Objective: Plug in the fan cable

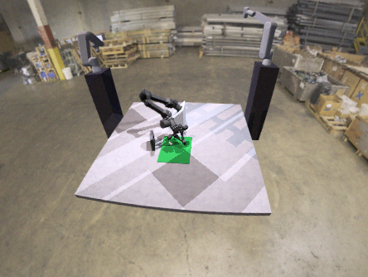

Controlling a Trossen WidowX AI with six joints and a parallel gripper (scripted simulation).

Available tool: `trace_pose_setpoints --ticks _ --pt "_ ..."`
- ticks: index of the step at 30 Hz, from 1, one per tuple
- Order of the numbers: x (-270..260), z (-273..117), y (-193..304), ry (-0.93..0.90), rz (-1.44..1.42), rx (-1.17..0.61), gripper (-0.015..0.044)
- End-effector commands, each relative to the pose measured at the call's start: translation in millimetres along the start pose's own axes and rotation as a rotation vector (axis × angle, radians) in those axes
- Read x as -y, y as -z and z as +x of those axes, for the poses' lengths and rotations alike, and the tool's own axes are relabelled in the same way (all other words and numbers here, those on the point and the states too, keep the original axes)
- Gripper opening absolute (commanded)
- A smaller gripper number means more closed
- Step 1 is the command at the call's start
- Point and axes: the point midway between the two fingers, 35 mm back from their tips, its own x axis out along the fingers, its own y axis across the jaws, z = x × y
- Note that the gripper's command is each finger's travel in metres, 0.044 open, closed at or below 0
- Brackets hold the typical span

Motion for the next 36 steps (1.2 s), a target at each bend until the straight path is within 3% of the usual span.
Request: trace_pose_setpoints --ticks 1,36 --pt "-1.1 -4.5 -0.1 0.006 -0.017 0.029 0.0" --pt "8.0 -45.7 -9.9 0.146 -0.174 0.251 0.0"
